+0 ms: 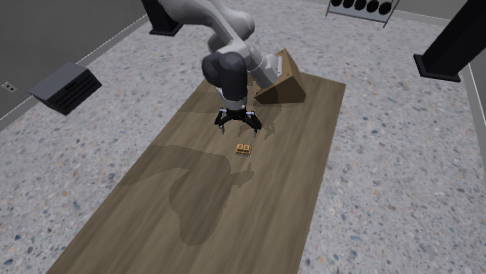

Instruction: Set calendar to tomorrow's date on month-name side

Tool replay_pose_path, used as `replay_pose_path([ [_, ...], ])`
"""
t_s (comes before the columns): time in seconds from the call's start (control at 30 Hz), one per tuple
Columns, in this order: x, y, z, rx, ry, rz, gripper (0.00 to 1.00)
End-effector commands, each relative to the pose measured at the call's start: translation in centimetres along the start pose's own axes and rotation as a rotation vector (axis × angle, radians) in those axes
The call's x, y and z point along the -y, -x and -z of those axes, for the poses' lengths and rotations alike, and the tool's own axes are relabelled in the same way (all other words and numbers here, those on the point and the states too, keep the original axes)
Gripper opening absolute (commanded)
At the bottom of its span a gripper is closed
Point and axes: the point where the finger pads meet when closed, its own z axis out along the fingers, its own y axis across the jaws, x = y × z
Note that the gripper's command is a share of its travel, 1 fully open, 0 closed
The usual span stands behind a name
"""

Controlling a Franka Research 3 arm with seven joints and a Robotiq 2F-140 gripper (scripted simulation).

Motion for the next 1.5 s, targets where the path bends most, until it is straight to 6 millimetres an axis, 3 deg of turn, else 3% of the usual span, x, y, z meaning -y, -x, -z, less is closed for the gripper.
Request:
replay_pose_path([
  [0.0,-0.03,0.02,-0.02,0.004,0.000,-0.010,1.00],
  [0.57,-0.03,0.02,-0.03,0.004,0.000,0.012,1.00],
  [0.8,-0.03,0.03,-0.15,0.004,0.000,0.218,1.00],
  [1.47,-0.04,0.05,-0.35,0.004,0.000,0.535,1.00],
])
